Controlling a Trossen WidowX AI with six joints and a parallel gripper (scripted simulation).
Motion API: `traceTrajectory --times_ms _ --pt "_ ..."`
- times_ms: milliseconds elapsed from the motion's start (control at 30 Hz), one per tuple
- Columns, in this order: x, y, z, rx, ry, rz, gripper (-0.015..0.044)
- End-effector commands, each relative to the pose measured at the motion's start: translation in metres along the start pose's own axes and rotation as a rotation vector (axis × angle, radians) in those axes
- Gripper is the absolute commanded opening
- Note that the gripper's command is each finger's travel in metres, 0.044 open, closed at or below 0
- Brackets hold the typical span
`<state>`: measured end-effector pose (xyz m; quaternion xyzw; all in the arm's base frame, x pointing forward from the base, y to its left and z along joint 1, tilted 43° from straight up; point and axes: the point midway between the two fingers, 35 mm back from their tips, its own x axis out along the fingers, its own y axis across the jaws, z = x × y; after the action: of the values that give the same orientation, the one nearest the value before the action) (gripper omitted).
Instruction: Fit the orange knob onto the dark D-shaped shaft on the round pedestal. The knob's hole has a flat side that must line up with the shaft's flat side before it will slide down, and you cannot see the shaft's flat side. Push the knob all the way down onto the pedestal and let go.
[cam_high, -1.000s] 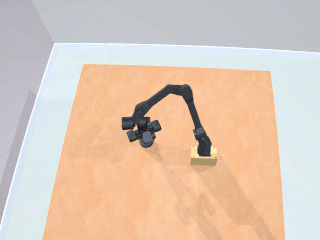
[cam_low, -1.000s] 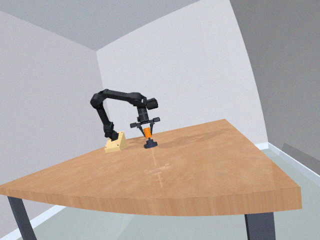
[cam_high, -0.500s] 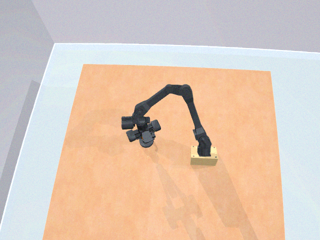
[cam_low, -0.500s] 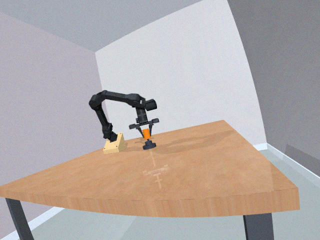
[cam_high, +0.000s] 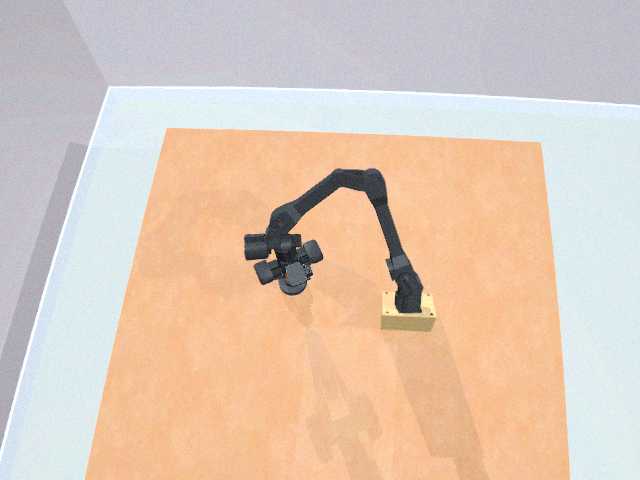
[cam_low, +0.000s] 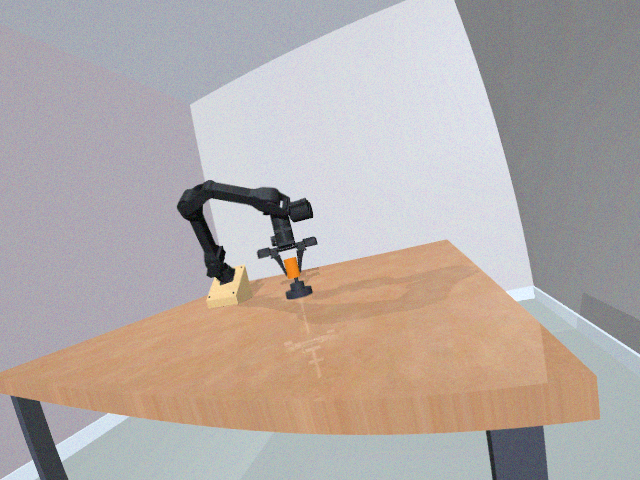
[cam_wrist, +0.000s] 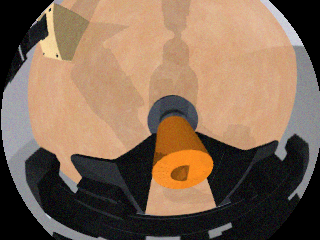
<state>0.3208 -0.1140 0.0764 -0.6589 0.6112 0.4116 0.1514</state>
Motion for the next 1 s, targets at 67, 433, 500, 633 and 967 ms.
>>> traceTrajectory --times_ms 67,433,500,633,967 --pt "-0.0033 0.0001 -0.0001 -0.022 0.001 -0.001 0.0000" --pt "-0.0015 -0.0037 -0.0039 -0.206 0.001 -0.001 0.0000" --pt "-0.0021 -0.0040 -0.0043 -0.206 0.001 -0.001 0.0000" --pt "0.0012 -0.0033 -0.0039 -0.206 0.002 -0.001 0.0000" --pt "0.0011 -0.0029 -0.0031 -0.206 0.001 -0.001 0.0000"
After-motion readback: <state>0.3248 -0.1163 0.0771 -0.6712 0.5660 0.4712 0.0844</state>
